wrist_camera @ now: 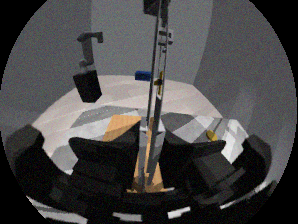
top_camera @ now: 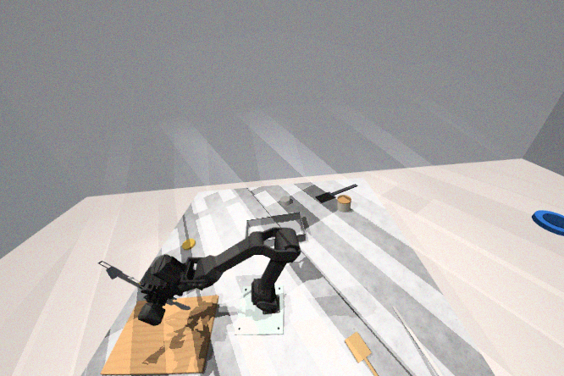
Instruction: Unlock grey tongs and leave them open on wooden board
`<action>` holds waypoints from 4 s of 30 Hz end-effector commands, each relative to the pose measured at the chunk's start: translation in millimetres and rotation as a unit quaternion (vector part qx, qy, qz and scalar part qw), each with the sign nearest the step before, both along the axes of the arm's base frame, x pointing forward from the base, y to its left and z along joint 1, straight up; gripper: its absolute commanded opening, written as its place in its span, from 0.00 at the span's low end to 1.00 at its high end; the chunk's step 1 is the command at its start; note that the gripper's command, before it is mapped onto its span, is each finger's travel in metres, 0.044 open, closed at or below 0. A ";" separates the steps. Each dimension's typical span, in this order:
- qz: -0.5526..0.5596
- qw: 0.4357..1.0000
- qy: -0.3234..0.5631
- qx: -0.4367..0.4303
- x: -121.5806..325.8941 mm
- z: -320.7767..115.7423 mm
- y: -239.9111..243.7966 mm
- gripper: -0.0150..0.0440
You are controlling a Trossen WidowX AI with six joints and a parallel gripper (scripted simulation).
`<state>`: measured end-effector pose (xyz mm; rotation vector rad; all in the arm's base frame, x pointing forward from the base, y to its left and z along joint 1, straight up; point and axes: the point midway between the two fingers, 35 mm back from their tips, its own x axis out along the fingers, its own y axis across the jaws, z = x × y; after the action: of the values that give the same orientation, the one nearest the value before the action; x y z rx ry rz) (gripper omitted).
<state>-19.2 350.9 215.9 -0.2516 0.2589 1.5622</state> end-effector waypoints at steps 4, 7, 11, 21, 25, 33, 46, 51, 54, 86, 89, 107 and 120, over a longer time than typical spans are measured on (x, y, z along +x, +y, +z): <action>-0.001 1.000 -0.003 0.005 0.6 2.0 -0.1 0.00; -0.001 1.000 -0.003 0.005 0.6 2.0 -0.1 0.00; -0.001 1.000 -0.003 0.005 0.6 2.0 -0.1 0.00; -0.001 1.000 -0.003 0.005 0.6 2.0 -0.1 0.00; -0.001 1.000 -0.003 0.005 0.6 2.0 -0.1 0.00; 0.000 1.000 -0.005 -0.029 -0.1 1.1 8.4 0.00; 0.002 0.994 -0.008 -0.112 -1.1 -2.2 25.6 0.00; 0.002 0.990 -0.009 -0.143 -1.2 -3.6 31.1 0.00; 0.002 0.987 -0.009 -0.162 -1.3 -4.6 33.9 0.00; 0.004 0.933 -0.011 -0.360 -1.2 -14.6 47.2 0.00; 0.003 0.926 -0.011 -0.378 -1.1 -15.3 46.9 0.00; 0.002 0.875 -0.008 -0.483 -0.2 -18.6 40.8 0.00; 0.001 0.832 -0.006 -0.555 0.6 -19.0 31.8 0.00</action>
<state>-18.3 385.0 196.3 -1.1374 1.1152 1.2649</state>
